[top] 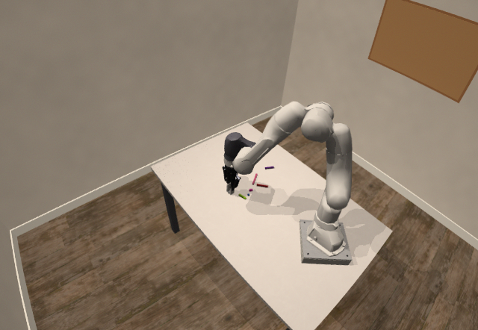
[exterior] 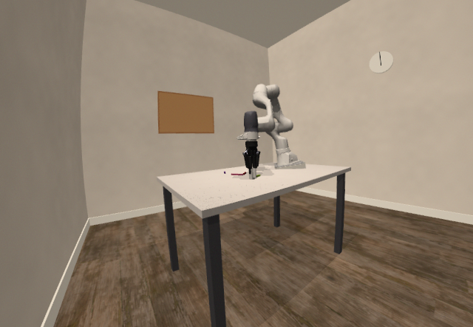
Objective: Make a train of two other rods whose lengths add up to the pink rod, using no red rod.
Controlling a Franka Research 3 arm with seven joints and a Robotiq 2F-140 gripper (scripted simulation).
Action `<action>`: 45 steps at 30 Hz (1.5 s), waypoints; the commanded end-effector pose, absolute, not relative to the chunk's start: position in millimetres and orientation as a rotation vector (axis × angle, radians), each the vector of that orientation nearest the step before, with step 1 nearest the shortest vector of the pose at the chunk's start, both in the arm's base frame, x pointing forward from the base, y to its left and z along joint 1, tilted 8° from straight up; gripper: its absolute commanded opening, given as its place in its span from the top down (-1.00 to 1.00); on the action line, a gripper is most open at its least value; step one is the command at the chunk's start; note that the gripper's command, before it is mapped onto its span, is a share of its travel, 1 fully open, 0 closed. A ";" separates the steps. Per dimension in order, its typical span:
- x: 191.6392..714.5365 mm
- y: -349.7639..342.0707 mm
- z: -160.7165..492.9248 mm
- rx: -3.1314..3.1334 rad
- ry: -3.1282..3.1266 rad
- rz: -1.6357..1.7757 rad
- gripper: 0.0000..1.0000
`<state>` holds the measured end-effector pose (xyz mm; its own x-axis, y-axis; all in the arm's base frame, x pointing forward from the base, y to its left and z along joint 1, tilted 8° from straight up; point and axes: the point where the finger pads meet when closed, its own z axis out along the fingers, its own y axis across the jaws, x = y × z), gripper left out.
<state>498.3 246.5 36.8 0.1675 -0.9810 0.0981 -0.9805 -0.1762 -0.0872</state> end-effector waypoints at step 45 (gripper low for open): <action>489.3 254.6 125.7 -2.392 2.019 -0.209 -1.00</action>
